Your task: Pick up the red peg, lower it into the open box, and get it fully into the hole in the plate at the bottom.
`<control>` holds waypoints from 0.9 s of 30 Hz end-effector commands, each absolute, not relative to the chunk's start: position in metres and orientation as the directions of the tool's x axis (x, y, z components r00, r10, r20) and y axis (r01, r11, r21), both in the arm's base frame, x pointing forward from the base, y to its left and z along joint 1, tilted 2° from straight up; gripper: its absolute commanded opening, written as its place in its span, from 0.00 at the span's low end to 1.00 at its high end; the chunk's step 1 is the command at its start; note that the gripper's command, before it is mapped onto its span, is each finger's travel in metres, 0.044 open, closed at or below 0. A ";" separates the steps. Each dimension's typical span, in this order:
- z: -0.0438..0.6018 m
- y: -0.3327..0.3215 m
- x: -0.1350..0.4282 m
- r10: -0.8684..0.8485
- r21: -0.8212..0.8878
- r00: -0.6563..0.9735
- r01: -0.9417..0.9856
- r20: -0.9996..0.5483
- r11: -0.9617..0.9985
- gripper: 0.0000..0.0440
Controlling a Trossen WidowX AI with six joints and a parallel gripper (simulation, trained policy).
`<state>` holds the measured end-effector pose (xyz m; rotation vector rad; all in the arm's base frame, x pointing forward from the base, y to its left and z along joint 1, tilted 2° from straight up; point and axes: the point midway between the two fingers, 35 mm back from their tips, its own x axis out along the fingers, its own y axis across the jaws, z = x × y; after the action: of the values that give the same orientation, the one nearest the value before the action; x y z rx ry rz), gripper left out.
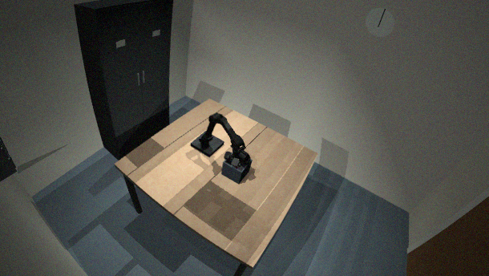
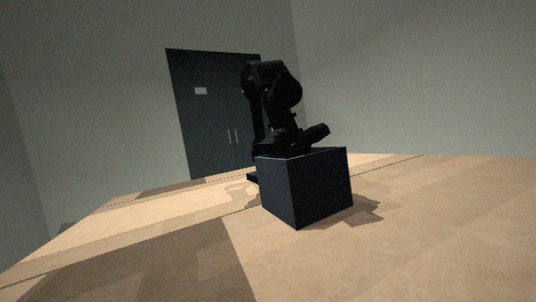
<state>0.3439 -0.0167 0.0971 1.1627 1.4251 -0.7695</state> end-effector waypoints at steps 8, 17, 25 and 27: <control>0.125 -0.020 0.357 0.314 0.228 0.131 0.929 -0.940 0.293 0.29; 0.141 -0.022 0.365 0.393 0.288 0.169 0.920 -0.904 0.265 0.42; 0.147 -0.028 0.374 0.423 0.322 0.192 0.909 -0.885 0.263 0.42; 0.148 -0.030 0.376 0.430 0.332 0.198 0.906 -0.881 0.264 0.42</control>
<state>0.3727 -0.0286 0.1461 1.3432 1.4163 -0.5526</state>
